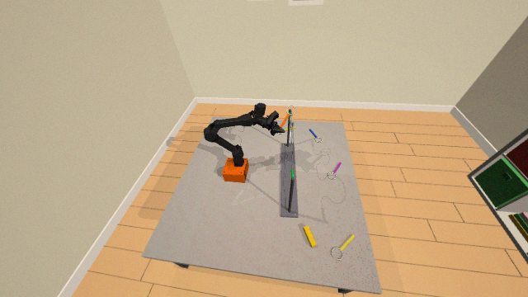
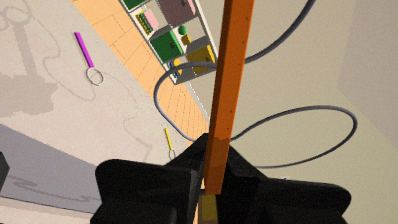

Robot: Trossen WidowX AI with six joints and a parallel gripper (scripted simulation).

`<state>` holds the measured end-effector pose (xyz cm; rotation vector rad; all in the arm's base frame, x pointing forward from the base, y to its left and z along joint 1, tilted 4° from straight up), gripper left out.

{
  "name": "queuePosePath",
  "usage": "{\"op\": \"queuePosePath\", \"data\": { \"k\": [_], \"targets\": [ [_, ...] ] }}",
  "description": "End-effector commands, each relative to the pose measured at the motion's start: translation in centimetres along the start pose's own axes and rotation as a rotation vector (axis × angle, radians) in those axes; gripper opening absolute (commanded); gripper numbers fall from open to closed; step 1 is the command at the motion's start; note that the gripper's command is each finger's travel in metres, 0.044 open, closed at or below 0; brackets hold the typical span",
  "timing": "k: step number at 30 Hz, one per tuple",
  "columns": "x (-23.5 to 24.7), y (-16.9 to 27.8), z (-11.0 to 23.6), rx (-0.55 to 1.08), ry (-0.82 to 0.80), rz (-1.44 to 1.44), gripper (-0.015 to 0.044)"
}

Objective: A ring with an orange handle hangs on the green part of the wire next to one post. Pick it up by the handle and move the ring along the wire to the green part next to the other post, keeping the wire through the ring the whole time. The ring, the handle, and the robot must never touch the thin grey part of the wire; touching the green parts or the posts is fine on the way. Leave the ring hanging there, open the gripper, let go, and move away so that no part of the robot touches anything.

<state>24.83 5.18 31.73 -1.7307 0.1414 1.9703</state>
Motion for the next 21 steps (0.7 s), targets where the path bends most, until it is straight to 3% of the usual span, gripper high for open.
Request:
{"op": "queuePosePath", "data": {
  "k": [1, 21],
  "targets": [
    [-0.3, 0.3, -0.1, 0.009, 0.049, 0.086, -0.015],
    [-2.1, 0.6, -0.2, 0.007, 0.247, 0.448, -0.015]
  ]
}}
Point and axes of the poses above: the point midway between the two fingers, 35 mm back from their tips, its own z axis back along the fingers, its own x axis across the jaws, y = z × x, the point moved 7 cm from there along z, back along the fingers, and after that the axes turned 13 degrees about z, right-handed, at the moved point
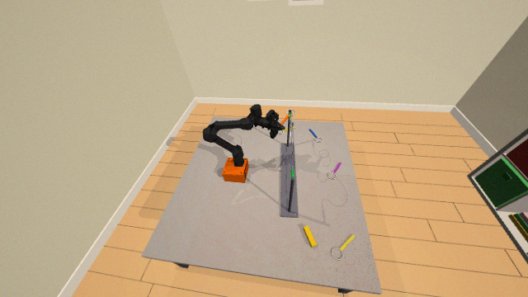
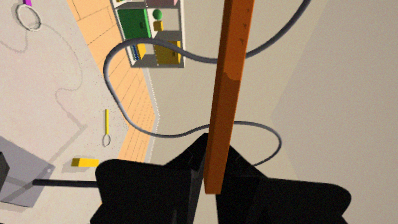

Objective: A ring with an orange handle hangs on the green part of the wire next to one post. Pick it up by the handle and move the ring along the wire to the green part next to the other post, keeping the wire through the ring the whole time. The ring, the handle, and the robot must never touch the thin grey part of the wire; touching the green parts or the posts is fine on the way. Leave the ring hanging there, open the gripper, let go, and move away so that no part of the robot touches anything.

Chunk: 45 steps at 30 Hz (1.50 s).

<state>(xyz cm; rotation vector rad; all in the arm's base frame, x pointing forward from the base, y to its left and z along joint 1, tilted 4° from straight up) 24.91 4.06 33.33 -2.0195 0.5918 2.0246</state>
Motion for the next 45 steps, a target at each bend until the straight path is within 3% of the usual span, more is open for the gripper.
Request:
{"op": "queuePosePath", "data": {
  "k": [1, 24, 45],
  "targets": [
    [-0.2, 0.1, -0.1, -0.004, 0.046, 0.086, -0.015],
    [-1.1, 0.5, -0.3, -0.003, 0.218, 0.396, -0.015],
    [2.4, 1.0, -0.6, 0.002, 0.133, 0.243, -0.015]
  ]
}}
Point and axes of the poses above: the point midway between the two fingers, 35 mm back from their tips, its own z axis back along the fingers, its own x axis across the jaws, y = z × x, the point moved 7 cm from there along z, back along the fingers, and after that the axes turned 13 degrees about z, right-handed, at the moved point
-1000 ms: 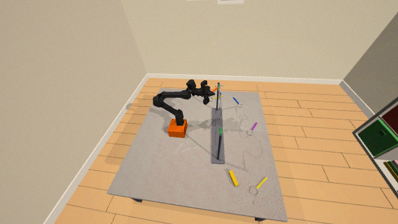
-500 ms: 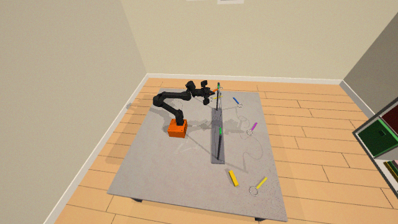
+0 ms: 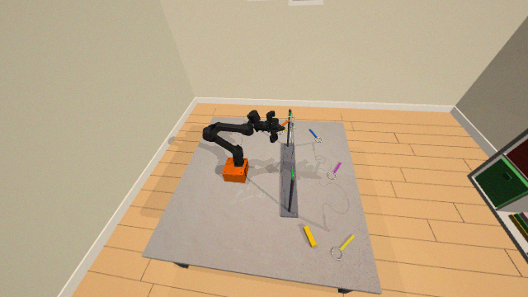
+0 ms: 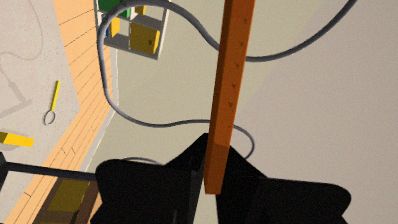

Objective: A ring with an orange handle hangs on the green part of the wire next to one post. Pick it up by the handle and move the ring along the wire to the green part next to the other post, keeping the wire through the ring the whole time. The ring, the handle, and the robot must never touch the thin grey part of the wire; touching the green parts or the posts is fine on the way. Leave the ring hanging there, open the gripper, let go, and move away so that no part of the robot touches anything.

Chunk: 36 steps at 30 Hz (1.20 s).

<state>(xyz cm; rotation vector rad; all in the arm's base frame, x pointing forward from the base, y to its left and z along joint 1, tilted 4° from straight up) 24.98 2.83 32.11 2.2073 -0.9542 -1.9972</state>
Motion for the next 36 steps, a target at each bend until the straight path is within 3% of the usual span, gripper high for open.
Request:
{"op": "queuePosePath", "data": {
  "k": [1, 36],
  "targets": [
    [1.2, -0.3, 0.2, 0.005, -0.042, -0.06, -0.015],
    [9.3, -6.7, 2.9, -0.054, -0.383, -0.783, -0.015]
  ]
}}
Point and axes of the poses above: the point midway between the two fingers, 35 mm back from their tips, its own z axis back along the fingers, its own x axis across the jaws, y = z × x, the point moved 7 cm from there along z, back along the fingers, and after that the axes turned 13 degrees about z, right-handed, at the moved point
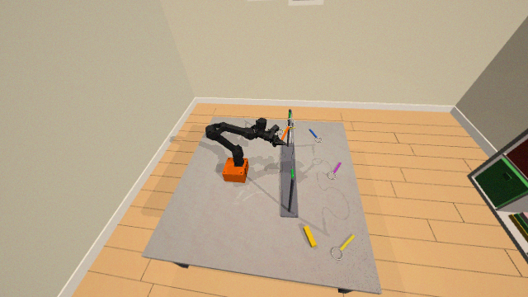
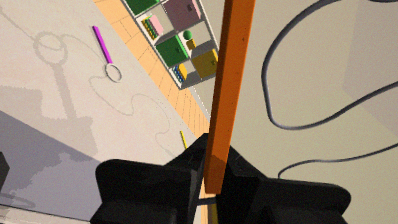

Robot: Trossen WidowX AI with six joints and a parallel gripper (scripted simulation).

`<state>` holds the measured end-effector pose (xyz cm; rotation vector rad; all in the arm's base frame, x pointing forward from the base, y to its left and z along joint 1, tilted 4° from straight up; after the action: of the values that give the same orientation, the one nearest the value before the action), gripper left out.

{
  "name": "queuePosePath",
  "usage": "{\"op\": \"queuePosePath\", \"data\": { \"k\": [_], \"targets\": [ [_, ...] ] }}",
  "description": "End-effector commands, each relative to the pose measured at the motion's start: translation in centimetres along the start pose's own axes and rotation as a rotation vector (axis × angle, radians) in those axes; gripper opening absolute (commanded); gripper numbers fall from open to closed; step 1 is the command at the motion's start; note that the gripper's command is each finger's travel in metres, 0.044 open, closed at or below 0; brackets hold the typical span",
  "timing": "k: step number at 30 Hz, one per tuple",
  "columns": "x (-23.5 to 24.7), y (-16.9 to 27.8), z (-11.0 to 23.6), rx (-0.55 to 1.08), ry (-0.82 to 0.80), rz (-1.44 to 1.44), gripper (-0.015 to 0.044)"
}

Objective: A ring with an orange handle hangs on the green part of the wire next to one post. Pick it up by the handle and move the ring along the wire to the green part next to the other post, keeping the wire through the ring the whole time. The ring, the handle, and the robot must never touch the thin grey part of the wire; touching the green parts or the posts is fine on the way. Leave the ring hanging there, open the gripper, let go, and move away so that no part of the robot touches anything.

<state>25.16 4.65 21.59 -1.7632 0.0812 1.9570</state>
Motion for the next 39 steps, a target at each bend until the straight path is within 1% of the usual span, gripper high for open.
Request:
{"op": "queuePosePath", "data": {
  "k": [1, 21, 39],
  "targets": [
    [1.5, -0.3, 0.1, -0.017, -0.046, -0.097, -0.015],
    [6.8, -4.1, 2.1, -0.005, -0.254, -0.534, -0.015],
    [9.2, -8.2, 4.2, 0.004, -0.398, -0.837, -0.015]
  ]
}}
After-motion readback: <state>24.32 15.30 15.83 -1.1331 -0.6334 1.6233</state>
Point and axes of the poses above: the point midway between the two fingers, 35 mm back from their tips, its own z axis back along the fingers, its own x axis across the jaws, y = z × x, the point moved 7 cm from there along z, back along the fingers, and after that the axes turned 13 degrees about z, right-handed, at the moved point
